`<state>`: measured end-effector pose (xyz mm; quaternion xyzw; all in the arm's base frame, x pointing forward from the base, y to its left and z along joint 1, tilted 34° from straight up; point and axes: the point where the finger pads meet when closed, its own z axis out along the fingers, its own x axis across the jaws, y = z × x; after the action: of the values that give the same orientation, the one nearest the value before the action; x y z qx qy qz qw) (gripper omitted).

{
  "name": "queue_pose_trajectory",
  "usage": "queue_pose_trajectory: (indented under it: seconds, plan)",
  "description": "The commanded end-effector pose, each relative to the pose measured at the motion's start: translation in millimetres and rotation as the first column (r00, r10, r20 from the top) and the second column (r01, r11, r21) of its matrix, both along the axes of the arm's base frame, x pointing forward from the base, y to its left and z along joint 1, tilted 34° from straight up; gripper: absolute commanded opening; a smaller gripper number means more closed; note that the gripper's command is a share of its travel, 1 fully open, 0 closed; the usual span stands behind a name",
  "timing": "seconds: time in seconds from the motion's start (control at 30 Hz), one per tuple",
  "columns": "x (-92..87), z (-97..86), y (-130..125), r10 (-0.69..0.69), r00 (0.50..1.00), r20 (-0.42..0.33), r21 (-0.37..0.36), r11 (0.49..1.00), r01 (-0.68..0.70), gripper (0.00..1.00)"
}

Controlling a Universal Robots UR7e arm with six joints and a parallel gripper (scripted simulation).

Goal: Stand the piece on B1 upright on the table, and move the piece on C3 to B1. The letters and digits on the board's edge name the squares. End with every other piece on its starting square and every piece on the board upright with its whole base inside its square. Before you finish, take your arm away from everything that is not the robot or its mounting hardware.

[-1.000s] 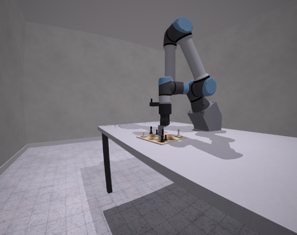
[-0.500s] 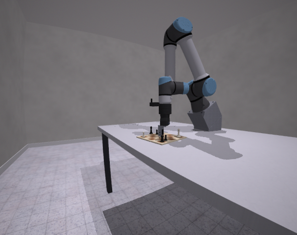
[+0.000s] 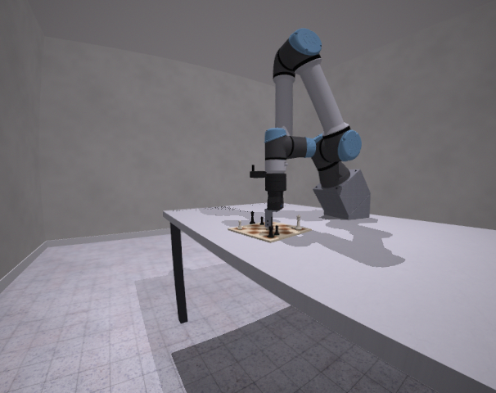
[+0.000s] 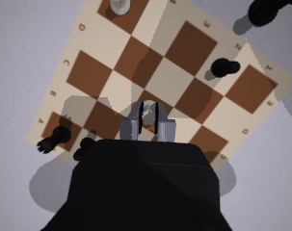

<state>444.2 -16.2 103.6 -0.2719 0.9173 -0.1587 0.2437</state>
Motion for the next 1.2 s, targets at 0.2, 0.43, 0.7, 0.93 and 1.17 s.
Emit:
queue_pose_trajectory:
  seconds: [0.2,0.43,0.7,0.93,1.17]
  plan:
    - [0.6,0.8,0.0,0.000,1.000,0.002,-0.001,1.000,0.000,0.00]
    - [0.6,0.8,0.0,0.000,1.000,0.002,-0.001,1.000,0.000,0.00]
    - [0.5,1.1,0.0,0.000,1.000,0.002,-0.001,1.000,0.000,0.00]
    - [-0.6,3.1,0.4,0.000,1.000,0.003,-0.001,1.000,0.000,0.00]
    - [-5.7,9.7,1.8,0.000,1.000,0.002,-0.001,1.000,0.000,0.00]
